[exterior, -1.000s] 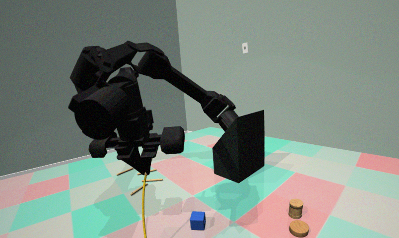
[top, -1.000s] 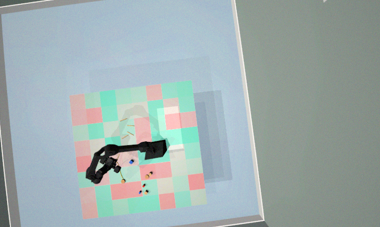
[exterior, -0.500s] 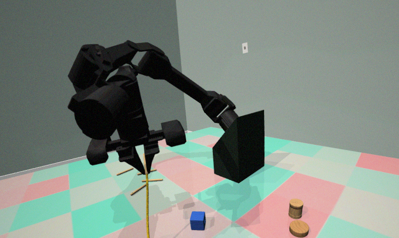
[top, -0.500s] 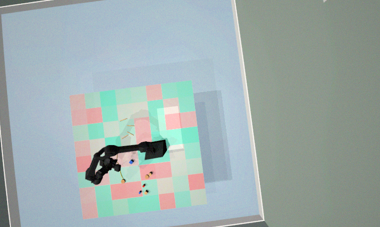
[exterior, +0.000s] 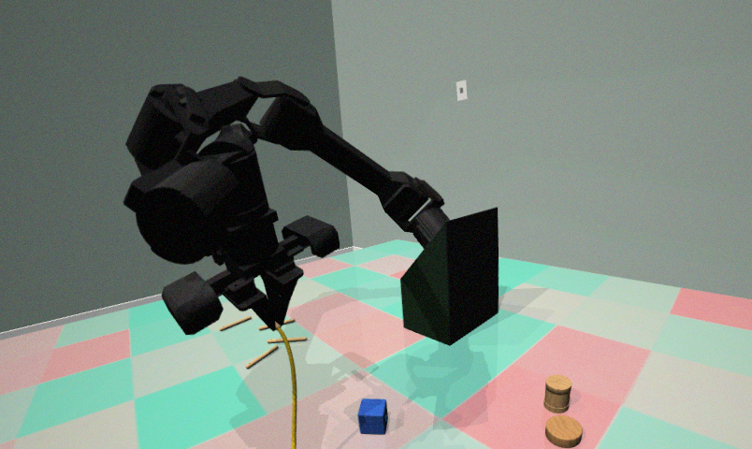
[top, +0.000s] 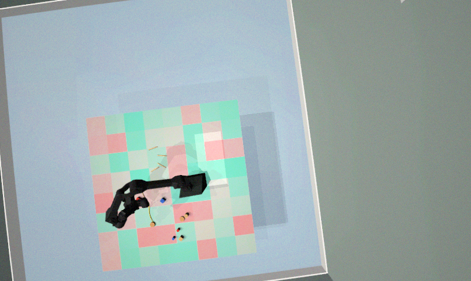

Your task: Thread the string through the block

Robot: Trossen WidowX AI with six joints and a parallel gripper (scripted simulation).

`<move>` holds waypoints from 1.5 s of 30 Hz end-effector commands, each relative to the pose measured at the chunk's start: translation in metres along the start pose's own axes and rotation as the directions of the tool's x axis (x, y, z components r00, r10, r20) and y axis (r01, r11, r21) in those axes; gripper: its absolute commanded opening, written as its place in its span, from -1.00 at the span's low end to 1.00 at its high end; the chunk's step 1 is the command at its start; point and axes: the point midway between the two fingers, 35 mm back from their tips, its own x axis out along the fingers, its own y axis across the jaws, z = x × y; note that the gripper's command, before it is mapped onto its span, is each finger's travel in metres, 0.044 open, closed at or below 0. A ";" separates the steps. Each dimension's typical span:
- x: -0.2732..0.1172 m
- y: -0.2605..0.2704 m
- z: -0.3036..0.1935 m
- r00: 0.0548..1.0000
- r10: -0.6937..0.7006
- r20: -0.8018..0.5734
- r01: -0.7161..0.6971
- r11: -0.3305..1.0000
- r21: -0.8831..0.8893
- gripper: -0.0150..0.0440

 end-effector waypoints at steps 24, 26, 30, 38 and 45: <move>0.000 0.001 0.000 1.000 -0.017 -0.026 -0.011 0.599 -0.801 -0.49; 0.000 0.001 0.000 0.999 -0.018 -0.028 -0.013 0.543 -0.840 -0.49; 0.000 0.001 0.000 0.999 -0.019 -0.030 -0.019 0.422 -0.906 -0.49; 0.000 0.002 0.001 0.999 -0.022 -0.035 -0.032 0.159 -0.987 -0.49; -0.001 0.002 0.001 0.999 -0.024 -0.040 -0.042 -0.081 -0.996 -0.49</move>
